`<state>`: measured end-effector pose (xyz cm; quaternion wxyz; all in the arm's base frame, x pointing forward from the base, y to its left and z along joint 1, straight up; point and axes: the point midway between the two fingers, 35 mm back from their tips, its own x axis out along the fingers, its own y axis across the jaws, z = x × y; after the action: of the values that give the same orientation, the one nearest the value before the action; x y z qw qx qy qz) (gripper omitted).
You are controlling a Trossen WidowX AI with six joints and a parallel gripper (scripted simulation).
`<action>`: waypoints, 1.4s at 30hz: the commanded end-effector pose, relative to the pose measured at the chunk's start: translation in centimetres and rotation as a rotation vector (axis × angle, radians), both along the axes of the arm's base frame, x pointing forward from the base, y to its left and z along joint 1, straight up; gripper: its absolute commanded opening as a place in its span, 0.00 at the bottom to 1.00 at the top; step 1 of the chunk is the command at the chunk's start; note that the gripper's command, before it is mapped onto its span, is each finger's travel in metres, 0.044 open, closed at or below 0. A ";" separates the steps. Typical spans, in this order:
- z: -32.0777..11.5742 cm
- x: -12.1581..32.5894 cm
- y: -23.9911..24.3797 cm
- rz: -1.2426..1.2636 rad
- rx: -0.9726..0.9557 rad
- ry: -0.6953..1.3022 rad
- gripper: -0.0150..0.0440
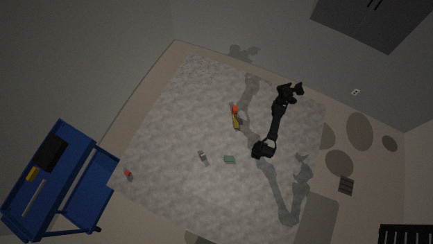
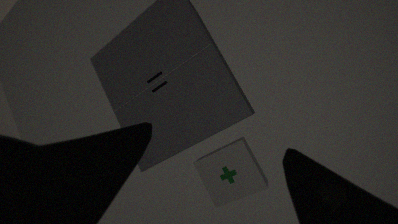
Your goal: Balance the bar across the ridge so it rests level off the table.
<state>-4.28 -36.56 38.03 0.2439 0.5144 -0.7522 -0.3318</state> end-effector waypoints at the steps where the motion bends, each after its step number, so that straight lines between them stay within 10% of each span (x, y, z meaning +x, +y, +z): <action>1: 0.0 0.0 0.0 0.001 0.003 0.005 0.89; 42: -6.8 9.5 -2.0 0.446 0.587 1.239 0.79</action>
<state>4.44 -38.56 31.73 0.5174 0.4310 -0.2795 -0.6844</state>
